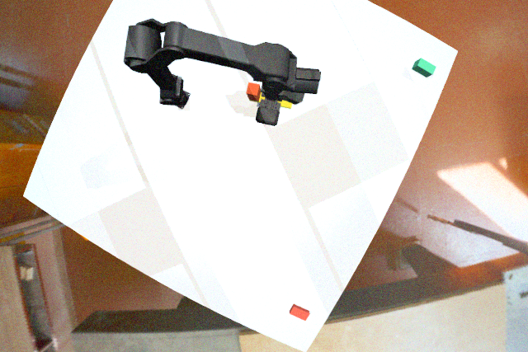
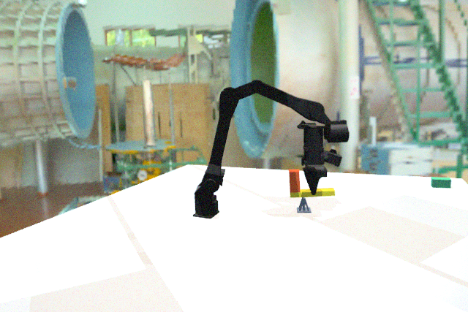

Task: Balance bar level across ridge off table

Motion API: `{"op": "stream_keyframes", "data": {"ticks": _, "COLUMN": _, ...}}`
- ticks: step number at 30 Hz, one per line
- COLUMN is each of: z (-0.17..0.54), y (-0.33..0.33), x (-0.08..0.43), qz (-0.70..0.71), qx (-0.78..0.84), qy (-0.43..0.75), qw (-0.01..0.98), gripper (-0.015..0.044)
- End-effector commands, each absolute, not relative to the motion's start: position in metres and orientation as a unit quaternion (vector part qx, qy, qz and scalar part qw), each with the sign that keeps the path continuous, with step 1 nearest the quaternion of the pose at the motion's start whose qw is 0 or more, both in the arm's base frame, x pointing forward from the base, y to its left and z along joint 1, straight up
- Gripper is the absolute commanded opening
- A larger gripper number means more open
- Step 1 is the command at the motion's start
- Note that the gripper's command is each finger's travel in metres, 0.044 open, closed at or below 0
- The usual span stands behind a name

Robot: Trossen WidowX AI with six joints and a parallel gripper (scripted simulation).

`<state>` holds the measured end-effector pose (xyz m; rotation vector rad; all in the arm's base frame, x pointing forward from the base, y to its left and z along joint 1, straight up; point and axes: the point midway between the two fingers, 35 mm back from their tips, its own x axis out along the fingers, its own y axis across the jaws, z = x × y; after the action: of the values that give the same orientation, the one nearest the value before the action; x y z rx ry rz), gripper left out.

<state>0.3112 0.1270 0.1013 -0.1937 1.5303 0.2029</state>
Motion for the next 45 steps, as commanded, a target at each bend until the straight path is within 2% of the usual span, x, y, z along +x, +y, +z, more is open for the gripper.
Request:
{"op": "stream_keyframes", "data": {"ticks": 1, "z": 0.1007, "y": 0.1275, "x": 0.3111, "qz": 0.092, "qx": -0.086, "qy": 0.690, "qw": 0.712, "gripper": 0.0000}}
{"op": "stream_keyframes", "data": {"ticks": 45, "z": 0.0970, "y": 0.1274, "x": 0.3109, "qz": 0.092, "qx": -0.086, "qy": 0.690, "qw": 0.712, "gripper": 0.0000}}
